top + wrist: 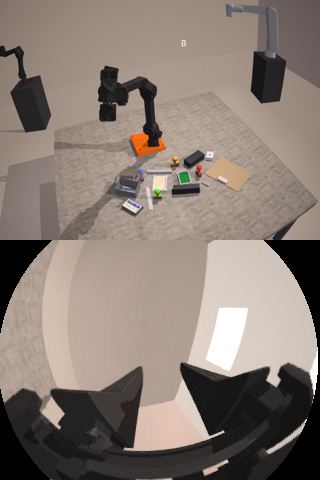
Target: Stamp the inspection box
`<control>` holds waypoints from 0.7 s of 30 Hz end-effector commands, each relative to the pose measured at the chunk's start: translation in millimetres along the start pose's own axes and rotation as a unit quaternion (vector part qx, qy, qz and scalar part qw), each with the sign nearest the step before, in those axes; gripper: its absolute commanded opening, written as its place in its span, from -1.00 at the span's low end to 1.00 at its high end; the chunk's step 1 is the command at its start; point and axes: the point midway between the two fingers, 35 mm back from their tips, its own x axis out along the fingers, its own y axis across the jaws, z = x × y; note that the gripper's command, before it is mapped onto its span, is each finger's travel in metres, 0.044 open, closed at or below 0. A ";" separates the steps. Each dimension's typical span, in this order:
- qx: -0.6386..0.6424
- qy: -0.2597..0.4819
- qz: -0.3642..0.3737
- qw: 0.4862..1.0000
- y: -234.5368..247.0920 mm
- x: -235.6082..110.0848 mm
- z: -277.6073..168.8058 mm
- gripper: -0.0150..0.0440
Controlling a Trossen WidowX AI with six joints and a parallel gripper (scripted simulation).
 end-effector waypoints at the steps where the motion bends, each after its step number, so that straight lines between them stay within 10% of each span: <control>1: 0.186 0.037 0.074 0.979 66.7 21.4 -1.6 0.24; 10: 0.497 0.162 0.249 0.815 208.4 34.2 38.6 0.24; 21: 0.637 0.392 0.437 0.500 343.9 -23.3 138.4 0.24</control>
